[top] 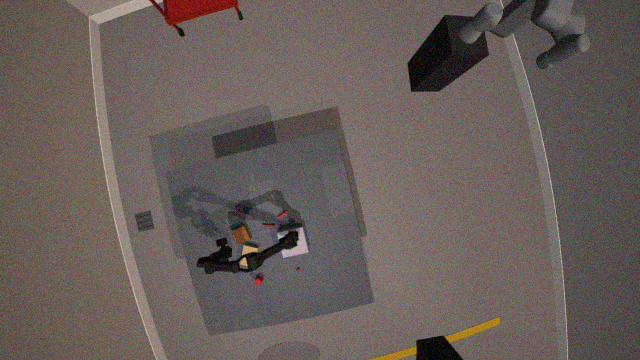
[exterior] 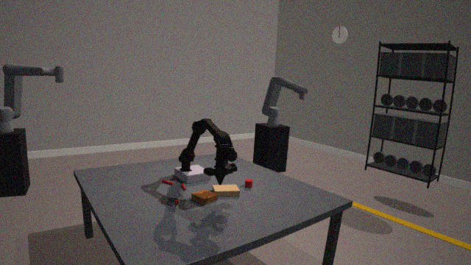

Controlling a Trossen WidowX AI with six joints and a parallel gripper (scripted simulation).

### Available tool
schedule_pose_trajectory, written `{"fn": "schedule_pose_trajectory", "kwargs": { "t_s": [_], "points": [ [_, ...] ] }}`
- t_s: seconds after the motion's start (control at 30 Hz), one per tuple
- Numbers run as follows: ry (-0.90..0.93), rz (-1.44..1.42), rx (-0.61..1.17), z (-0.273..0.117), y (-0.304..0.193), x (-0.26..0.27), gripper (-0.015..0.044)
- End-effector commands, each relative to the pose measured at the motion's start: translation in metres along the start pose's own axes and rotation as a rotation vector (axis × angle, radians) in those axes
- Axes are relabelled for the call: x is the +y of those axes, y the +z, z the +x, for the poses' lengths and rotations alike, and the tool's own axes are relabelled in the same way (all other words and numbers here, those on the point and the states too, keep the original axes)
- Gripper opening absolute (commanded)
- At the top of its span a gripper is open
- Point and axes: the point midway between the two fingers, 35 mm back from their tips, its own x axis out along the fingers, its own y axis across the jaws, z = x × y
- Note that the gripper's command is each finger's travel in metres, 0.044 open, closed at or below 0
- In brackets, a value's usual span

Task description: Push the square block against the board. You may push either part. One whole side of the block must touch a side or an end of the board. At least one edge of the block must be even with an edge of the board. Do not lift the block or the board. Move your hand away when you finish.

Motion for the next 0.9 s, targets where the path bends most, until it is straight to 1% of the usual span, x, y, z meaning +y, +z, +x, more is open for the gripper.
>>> {"fn": "schedule_pose_trajectory", "kwargs": {
  "t_s": [0.0,0.1,0.4,0.43,0.5,0.57,0.87],
  "points": [
    [0.003,-0.13,0.003,0.024,0.021,-0.062,0.0],
    [0.003,-0.17,0.002,0.031,0.025,-0.081,0.0],
    [0.004,-0.171,0.002,0.034,0.025,-0.081,0.0],
    [0.004,-0.172,0.003,0.044,0.026,-0.081,0.0],
    [0.004,-0.172,0.003,0.074,0.026,-0.081,0.0],
    [0.003,-0.171,0.002,0.086,0.025,-0.081,0.0],
    [0.003,-0.171,0.002,0.086,0.023,-0.082,0.0]
  ]
}}
